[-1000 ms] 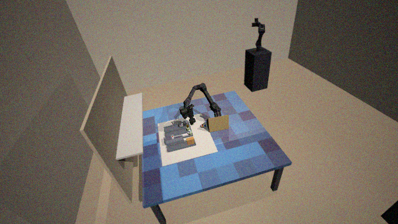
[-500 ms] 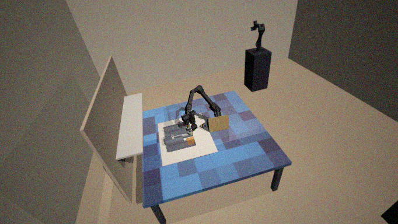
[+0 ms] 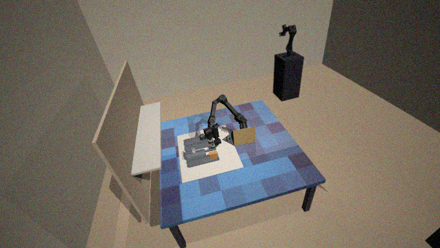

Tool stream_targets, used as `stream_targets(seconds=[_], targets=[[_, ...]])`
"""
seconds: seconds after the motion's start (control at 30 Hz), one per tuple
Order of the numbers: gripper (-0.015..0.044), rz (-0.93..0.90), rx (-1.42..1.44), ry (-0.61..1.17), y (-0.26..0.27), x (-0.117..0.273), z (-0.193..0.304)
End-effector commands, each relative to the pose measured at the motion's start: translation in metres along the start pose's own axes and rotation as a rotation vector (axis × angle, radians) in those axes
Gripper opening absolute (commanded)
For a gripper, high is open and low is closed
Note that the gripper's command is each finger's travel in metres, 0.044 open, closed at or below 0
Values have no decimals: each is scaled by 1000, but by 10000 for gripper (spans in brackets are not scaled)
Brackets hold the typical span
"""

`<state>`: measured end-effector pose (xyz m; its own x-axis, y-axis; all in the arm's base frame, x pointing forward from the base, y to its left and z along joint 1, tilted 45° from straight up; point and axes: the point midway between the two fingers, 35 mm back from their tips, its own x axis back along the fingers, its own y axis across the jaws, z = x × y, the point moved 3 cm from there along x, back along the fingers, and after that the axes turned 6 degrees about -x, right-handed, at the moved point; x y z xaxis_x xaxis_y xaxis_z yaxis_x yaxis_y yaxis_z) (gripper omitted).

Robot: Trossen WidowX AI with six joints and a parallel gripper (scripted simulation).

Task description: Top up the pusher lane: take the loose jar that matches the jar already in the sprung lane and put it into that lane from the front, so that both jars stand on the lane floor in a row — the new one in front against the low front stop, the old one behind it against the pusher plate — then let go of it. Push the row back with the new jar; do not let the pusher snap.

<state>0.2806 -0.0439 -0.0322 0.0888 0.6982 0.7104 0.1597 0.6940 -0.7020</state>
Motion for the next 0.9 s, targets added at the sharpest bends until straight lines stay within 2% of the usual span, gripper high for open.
stream_targets(seconds=[0.0, 0.87], targets=[[0, 6, 6, 3, 0, -3, -1], [0, 5, 6, 2, 2, -3, -13]])
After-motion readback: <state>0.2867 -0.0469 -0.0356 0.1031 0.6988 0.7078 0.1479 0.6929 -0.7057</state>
